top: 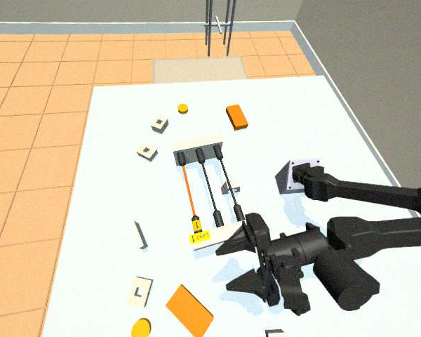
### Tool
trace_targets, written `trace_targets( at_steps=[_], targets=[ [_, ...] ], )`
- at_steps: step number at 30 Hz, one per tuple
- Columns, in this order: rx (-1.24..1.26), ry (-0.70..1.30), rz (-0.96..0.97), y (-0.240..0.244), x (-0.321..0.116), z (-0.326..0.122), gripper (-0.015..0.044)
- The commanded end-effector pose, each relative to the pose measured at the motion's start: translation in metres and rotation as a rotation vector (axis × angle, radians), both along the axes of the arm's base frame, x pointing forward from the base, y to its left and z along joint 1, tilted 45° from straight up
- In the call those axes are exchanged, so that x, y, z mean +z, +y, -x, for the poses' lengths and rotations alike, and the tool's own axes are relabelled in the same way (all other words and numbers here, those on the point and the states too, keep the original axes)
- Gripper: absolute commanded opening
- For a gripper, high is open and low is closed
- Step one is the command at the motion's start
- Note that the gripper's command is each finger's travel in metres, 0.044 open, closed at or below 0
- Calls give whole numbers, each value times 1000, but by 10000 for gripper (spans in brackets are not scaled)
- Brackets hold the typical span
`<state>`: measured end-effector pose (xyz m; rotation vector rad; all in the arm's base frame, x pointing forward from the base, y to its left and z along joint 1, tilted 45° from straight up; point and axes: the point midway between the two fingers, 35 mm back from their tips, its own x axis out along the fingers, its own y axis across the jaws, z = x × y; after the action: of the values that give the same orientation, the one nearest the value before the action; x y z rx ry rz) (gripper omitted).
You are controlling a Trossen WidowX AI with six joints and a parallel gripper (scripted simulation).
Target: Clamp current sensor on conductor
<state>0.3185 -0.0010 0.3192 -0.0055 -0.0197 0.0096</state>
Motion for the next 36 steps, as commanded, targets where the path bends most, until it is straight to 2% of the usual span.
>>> trace_targets(
  at_steps=[1,7,13,16,36],
  targets=[
    [76,170,42,0,-26,-18,440],
    [328,600,-35,-9,-92,-34,440],
    [579,842,-371,-22,-116,-26,440],
    [627,863,-481,-28,-115,-25,440],
    [627,863,-481,-28,-115,-25,440]
  ],
)
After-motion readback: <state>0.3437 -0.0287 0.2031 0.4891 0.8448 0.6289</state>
